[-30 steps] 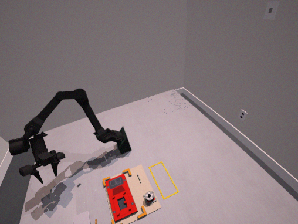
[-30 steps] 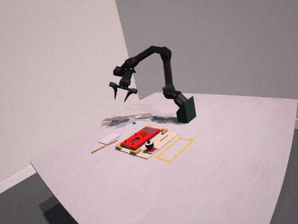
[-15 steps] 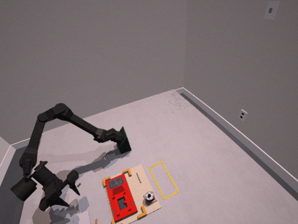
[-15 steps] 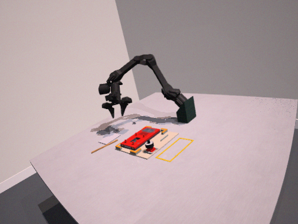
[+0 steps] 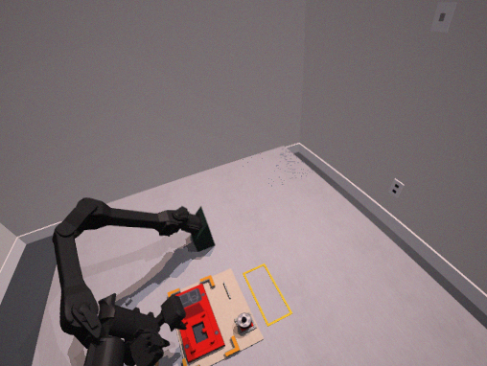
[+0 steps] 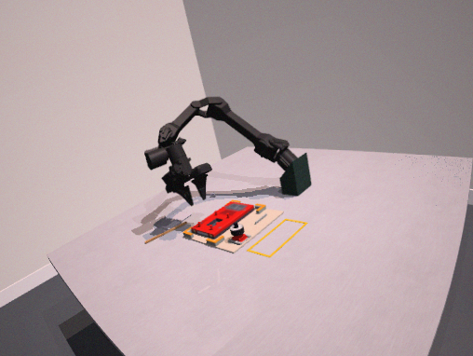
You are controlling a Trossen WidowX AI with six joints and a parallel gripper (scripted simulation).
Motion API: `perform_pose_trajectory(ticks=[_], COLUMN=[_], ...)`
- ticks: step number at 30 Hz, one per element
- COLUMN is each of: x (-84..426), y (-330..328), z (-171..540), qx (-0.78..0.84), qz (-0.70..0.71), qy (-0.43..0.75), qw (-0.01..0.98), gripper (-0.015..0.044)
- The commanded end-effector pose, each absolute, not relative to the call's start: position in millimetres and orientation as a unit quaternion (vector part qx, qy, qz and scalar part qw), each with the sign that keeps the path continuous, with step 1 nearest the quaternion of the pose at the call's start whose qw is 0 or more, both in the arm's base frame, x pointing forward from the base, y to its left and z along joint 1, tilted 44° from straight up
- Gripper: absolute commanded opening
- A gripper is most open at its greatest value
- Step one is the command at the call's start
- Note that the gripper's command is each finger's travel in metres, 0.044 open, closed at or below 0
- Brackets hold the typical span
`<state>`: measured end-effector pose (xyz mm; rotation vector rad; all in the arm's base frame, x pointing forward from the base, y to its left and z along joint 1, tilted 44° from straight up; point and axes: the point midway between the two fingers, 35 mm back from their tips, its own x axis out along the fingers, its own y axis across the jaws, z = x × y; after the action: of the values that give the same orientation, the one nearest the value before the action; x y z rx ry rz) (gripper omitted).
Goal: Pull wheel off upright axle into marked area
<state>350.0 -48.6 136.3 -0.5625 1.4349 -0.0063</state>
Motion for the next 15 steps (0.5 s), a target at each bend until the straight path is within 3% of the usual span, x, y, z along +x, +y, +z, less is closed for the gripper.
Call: perform_pose_trajectory(ticks=[1, 15], x=[360.0, 344.6], y=[2.9, 107.0], z=[96.0, 15.1], qx=[-0.249, -0.299], qz=[-0.071, -0.227], qy=[0.676, 0.632], qw=[0.689, 0.678], gripper=[0.03, 0.03])
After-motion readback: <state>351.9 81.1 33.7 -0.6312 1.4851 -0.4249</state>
